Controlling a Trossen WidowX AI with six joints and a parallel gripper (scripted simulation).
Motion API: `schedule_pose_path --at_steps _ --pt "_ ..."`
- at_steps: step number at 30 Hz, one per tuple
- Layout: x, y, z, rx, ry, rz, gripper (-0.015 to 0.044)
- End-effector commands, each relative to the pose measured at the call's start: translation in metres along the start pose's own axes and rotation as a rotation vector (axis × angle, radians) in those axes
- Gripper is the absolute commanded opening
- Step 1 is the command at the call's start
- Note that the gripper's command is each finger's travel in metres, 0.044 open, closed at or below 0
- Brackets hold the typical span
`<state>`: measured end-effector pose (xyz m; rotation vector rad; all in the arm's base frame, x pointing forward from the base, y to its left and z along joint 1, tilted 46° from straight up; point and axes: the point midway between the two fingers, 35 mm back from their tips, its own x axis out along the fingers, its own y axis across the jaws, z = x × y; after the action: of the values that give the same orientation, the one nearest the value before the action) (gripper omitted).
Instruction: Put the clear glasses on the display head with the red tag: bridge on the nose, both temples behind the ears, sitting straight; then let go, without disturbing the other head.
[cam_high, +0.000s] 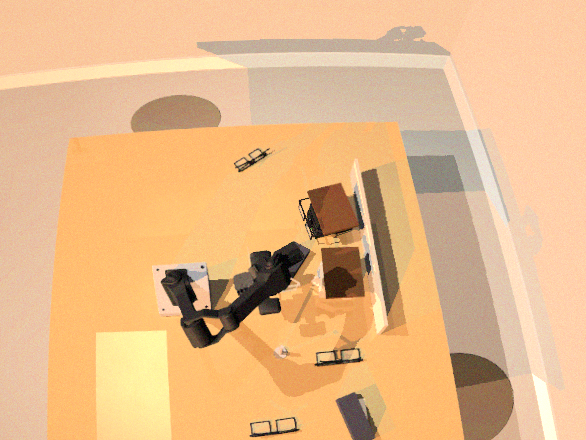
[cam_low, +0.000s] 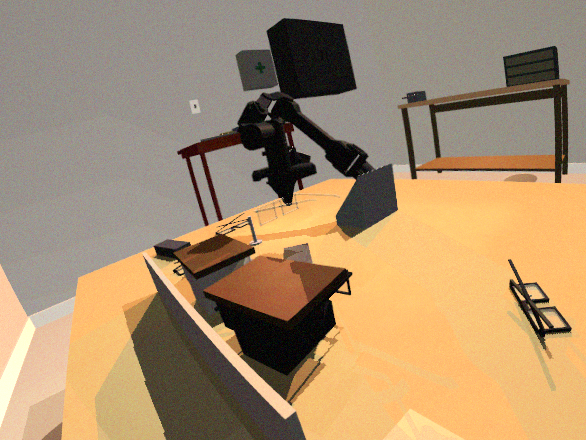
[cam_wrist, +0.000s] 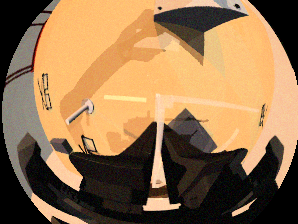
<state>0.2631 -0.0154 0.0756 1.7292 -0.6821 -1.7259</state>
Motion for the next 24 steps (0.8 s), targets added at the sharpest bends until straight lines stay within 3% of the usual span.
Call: schedule_pose_path --at_steps 1,24 --pt "-0.003 0.0 0.001 0.011 -0.008 -0.002 0.0" --pt "-0.003 0.025 -0.006 0.851 -0.015 -0.013 0.0"
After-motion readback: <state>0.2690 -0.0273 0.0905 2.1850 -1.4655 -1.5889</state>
